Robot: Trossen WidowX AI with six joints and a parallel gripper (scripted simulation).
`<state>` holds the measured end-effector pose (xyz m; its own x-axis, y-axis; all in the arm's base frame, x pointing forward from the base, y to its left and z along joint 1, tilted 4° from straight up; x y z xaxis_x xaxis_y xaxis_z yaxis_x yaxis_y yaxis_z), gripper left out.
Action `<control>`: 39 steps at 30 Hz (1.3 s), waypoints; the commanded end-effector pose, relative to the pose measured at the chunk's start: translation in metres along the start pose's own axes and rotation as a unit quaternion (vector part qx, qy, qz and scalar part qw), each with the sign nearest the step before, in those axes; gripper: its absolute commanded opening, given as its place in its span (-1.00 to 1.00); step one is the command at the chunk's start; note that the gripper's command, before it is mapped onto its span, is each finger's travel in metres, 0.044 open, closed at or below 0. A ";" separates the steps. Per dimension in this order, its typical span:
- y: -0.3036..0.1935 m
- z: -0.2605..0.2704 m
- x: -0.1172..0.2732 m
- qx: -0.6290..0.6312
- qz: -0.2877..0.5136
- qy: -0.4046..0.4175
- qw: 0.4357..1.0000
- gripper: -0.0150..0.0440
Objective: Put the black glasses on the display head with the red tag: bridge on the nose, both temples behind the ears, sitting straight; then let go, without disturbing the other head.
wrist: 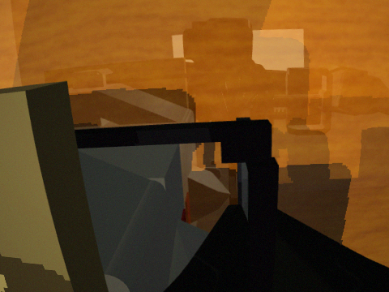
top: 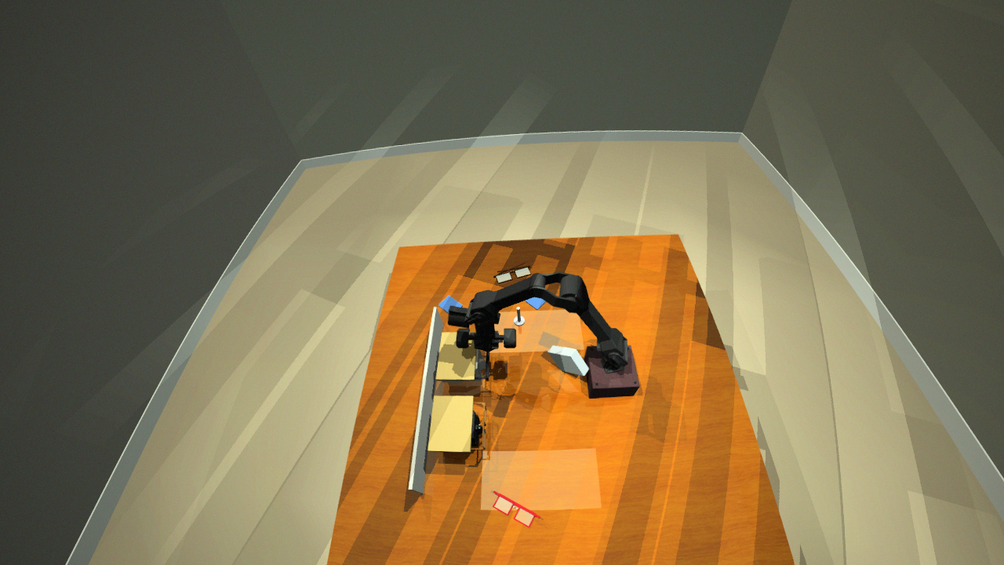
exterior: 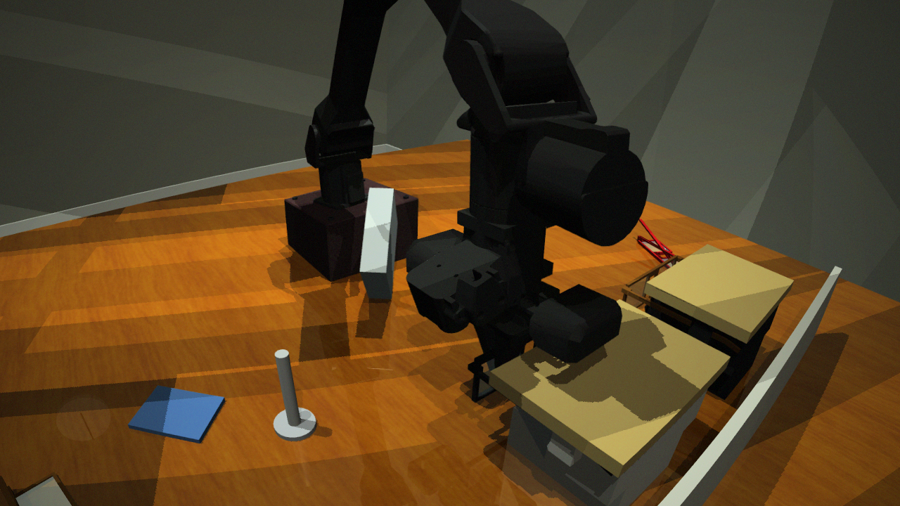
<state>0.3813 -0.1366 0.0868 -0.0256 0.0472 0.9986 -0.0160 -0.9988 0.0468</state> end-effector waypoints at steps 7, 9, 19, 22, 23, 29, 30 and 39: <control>0.000 0.000 -0.005 -0.003 0.001 0.000 1.000 -0.49; 0.000 0.000 -0.003 0.000 0.000 0.000 1.000 -0.31; 0.000 0.000 -0.003 0.000 0.000 0.000 1.000 -0.13; 0.000 0.002 0.006 -0.001 0.001 -0.008 1.000 -0.13; 0.000 0.004 0.013 -0.001 0.001 -0.013 1.000 -0.13; -0.001 0.006 0.031 -0.003 0.002 -0.027 1.000 -0.13; -0.001 0.006 0.031 -0.003 0.002 -0.027 1.000 -0.13; -0.007 -0.028 0.040 -0.003 0.002 -0.028 1.000 -0.13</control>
<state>0.3669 -0.1298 0.1203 0.0348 0.0342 0.9988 -0.0210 -0.9992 0.0350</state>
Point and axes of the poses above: the point midway between the two fingers, 35 mm back from their tips, its own x axis back along the fingers, its own z axis across the jaws, y = z × x, the point moved 8 cm from there along x, back along the fingers, and after that the axes turned 9 degrees about x, right-handed, at the moved point
